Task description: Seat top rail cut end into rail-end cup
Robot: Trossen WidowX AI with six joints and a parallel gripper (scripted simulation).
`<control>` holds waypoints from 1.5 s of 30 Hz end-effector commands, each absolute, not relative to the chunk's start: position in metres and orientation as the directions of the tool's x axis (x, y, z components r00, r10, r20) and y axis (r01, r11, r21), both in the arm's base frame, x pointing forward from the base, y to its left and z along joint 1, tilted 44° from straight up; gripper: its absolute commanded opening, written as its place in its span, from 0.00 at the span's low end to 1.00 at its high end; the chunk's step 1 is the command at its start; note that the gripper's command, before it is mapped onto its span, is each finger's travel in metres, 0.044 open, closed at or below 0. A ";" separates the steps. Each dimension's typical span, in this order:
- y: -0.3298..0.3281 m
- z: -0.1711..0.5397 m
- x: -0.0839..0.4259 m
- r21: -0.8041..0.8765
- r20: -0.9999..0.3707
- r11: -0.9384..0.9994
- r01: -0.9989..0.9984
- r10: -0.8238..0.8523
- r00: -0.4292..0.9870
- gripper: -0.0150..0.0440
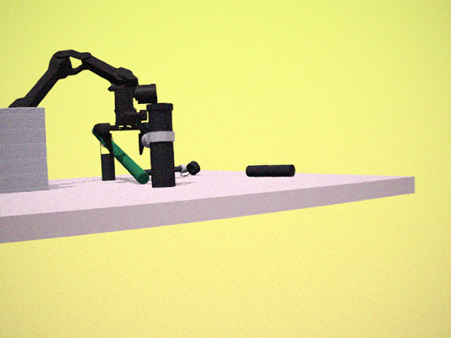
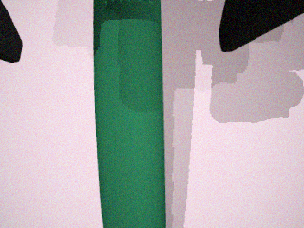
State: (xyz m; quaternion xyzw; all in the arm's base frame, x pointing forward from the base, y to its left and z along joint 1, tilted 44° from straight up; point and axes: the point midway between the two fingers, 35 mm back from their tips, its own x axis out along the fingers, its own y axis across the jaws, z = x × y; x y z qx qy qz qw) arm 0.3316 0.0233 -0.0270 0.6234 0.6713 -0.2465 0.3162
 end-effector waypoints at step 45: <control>0.059 -0.064 0.327 0.055 -0.726 0.098 0.994 0.687 -0.027 0.49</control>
